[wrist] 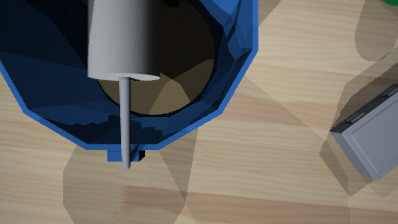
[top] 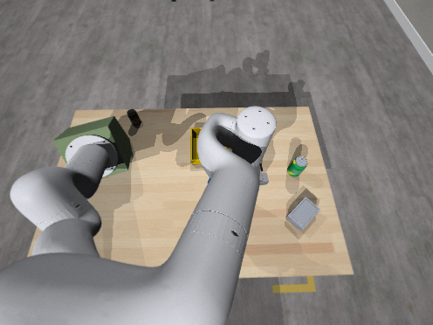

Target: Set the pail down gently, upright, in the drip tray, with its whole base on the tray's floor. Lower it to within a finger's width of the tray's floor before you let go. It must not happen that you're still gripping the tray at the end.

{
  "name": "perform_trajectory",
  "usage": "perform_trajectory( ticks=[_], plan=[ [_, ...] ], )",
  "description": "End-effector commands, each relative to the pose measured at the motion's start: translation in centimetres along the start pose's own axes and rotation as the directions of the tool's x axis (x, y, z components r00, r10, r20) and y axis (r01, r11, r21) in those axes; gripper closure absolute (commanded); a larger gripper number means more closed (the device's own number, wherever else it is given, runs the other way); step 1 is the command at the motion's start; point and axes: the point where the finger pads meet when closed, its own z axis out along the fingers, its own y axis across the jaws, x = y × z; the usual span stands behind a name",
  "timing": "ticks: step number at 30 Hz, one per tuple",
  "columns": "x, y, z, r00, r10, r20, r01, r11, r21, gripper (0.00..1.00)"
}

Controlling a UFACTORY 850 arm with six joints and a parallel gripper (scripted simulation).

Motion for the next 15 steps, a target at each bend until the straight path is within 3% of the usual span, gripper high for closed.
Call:
perform_trajectory(
  ticks=[1,15],
  plan=[
    [0.01,-0.05,-0.06,1.000,0.001,0.000,-0.001,1.000,0.001,1.00],
    [-0.14,-0.02,-0.07,1.000,0.001,0.000,-0.001,1.000,0.001,1.00]
  ],
)
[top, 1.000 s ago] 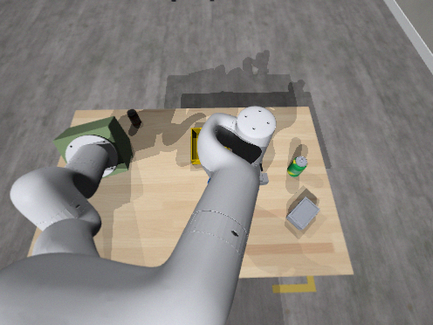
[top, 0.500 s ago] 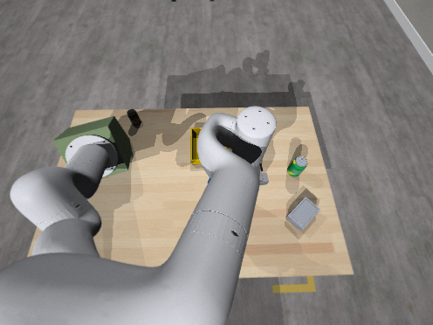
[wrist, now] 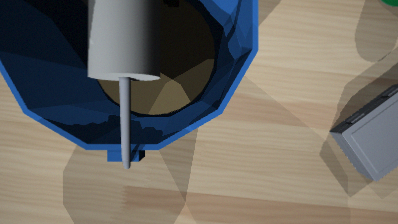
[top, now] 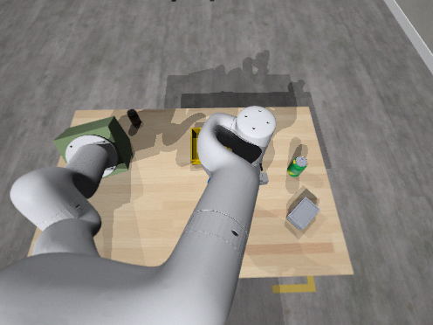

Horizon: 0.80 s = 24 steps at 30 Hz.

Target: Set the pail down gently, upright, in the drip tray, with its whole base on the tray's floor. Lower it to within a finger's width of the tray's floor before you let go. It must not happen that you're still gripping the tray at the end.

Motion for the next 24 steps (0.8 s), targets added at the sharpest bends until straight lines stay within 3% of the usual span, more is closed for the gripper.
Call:
perform_trajectory(
  ticks=[1,24],
  plan=[
    [-0.1,0.0,-0.1,1.000,0.001,0.000,-0.001,1.000,0.001,1.00],
    [-1.6,0.2,-0.1,1.000,0.001,0.000,-0.001,1.000,0.001,1.00]
  ],
)
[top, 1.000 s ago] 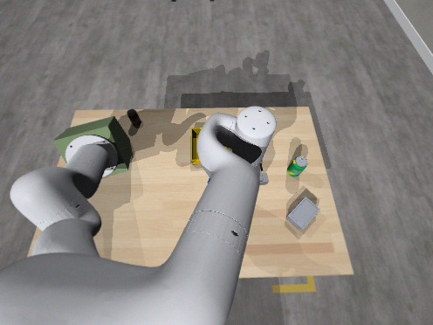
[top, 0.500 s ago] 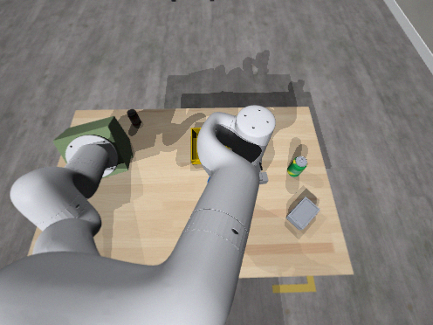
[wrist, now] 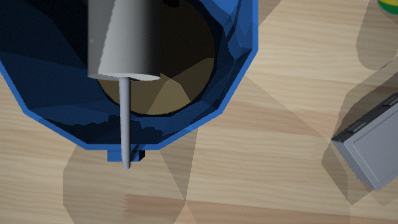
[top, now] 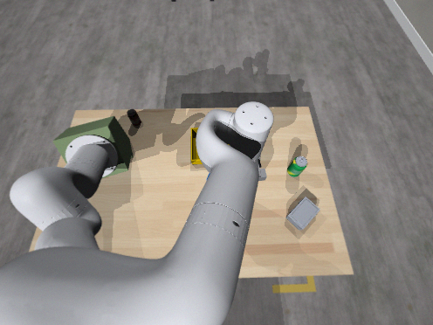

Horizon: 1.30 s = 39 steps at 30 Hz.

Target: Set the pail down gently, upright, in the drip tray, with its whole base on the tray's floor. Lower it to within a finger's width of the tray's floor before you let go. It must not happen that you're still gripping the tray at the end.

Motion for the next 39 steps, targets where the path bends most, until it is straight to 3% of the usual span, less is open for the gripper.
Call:
perform_trajectory(
  ticks=[1,14,39],
  plan=[
    [-0.5,0.0,-0.1,1.000,0.001,0.000,-0.001,1.000,0.001,1.00],
    [-2.5,0.4,-0.1,1.000,0.001,0.000,-0.001,1.000,0.001,1.00],
    [-8.9,1.5,-0.1,1.000,0.001,0.001,-0.001,1.000,0.001,1.00]
  ],
)
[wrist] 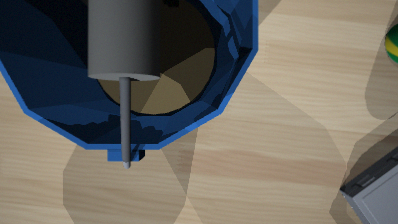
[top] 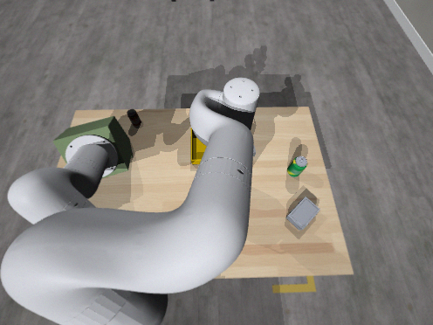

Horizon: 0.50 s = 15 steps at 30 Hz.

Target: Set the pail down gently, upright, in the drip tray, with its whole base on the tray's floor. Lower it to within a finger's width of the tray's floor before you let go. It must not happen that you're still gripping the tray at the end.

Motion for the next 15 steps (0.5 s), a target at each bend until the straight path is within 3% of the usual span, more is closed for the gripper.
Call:
perform_trajectory(
  ticks=[1,15],
  plan=[
    [-1.6,0.2,-0.1,1.000,0.001,0.000,-0.001,1.000,0.001,1.00],
    [-5.5,0.9,-0.1,1.000,0.001,0.000,-0.001,1.000,0.001,1.00]
  ],
)
